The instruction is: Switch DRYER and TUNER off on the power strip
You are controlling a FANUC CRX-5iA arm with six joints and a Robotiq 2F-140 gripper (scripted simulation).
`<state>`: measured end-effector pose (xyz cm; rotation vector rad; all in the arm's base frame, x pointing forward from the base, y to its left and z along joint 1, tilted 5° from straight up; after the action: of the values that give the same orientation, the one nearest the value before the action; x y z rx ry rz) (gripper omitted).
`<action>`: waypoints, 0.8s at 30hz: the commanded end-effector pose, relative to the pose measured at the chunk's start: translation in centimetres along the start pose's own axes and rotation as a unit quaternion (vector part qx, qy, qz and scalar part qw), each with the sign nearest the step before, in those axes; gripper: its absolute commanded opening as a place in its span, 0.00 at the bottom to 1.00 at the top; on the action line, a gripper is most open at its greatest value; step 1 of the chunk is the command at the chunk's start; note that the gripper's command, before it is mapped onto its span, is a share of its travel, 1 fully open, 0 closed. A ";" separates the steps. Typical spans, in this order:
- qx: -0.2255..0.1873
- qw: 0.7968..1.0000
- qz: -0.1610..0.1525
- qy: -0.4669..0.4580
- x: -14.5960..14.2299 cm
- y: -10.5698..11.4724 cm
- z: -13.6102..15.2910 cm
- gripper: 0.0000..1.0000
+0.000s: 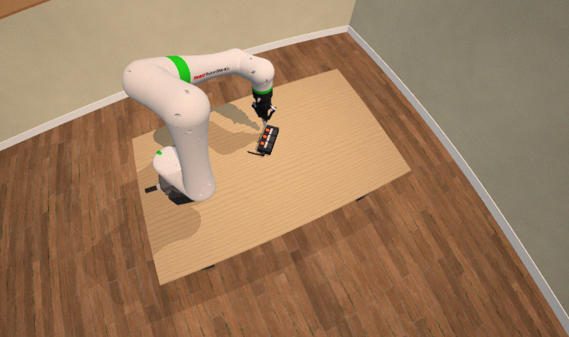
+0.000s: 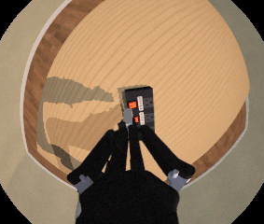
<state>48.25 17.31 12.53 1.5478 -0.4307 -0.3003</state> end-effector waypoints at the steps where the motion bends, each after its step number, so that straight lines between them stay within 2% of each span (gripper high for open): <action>1: 0.000 1.000 0.000 0.000 0.0 0.0 0.0 0.00; 24: 0.000 1.000 0.000 0.000 0.0 -0.5 0.0 0.00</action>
<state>48.30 17.29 12.14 1.5480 -0.4298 -0.3005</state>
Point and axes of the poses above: the point where the finger pads meet when closed, its own y axis back along the fingers, its own x axis across the jaws, z = x × y, the point moved 8 cm from there along y, back along the fingers, and after that the axes turned 11 degrees about y, right-handed, at the moved point
